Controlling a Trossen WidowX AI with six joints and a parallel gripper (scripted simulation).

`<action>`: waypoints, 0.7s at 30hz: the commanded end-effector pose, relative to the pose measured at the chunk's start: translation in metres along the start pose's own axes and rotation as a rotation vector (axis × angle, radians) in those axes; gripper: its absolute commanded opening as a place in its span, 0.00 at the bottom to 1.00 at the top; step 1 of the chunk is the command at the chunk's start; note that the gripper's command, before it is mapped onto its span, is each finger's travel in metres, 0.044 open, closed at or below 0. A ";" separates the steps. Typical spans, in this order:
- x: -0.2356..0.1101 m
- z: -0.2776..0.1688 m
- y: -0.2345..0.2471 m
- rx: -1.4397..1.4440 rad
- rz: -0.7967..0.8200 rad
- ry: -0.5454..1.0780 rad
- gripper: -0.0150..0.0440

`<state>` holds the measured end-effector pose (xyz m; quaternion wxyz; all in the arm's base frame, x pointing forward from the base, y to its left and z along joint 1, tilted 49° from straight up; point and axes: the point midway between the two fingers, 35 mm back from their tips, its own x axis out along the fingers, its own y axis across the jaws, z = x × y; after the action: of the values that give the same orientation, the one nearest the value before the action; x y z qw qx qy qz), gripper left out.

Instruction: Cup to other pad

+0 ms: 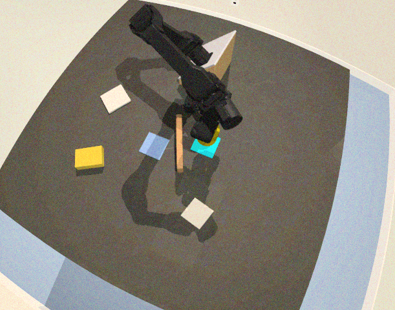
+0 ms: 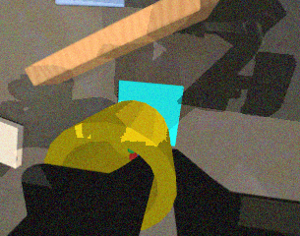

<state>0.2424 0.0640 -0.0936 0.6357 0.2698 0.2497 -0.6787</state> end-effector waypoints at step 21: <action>0.045 0.002 -0.005 -0.015 -0.011 -0.019 0.25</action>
<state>0.2408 0.0372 -0.1182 0.6361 0.2691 0.2486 -0.6791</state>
